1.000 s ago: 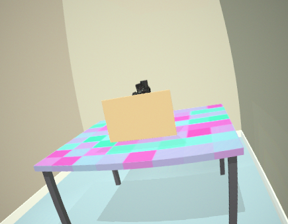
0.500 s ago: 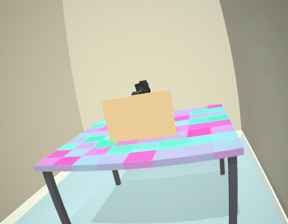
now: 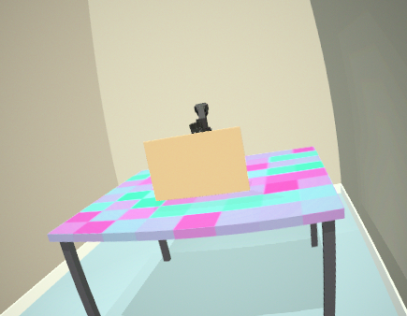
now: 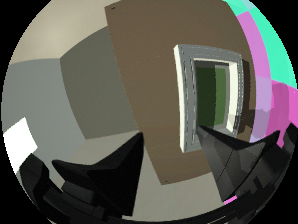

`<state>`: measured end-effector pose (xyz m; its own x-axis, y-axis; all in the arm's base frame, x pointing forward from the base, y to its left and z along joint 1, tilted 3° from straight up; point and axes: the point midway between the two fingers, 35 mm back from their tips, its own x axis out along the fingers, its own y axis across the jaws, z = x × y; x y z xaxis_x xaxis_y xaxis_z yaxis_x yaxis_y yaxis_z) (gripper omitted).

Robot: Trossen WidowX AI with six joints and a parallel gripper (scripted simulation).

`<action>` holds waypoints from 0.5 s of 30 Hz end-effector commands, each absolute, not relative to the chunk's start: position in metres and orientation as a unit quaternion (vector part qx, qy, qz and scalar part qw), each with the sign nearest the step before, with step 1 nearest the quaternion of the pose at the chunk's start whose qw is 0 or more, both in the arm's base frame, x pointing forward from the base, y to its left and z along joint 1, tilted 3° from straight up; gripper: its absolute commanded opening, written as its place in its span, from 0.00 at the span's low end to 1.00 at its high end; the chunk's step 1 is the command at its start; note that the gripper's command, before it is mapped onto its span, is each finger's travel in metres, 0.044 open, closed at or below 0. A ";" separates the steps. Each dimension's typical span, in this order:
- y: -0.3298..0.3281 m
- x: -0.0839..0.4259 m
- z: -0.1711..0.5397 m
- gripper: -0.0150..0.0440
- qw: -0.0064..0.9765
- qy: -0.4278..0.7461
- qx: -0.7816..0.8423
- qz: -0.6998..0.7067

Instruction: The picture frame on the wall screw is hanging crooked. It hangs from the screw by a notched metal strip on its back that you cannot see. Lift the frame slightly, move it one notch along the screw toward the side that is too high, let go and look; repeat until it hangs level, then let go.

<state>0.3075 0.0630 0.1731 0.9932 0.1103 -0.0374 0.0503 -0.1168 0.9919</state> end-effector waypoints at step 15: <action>0.063 0.336 0.135 0.69 0.664 0.054 0.745 0.026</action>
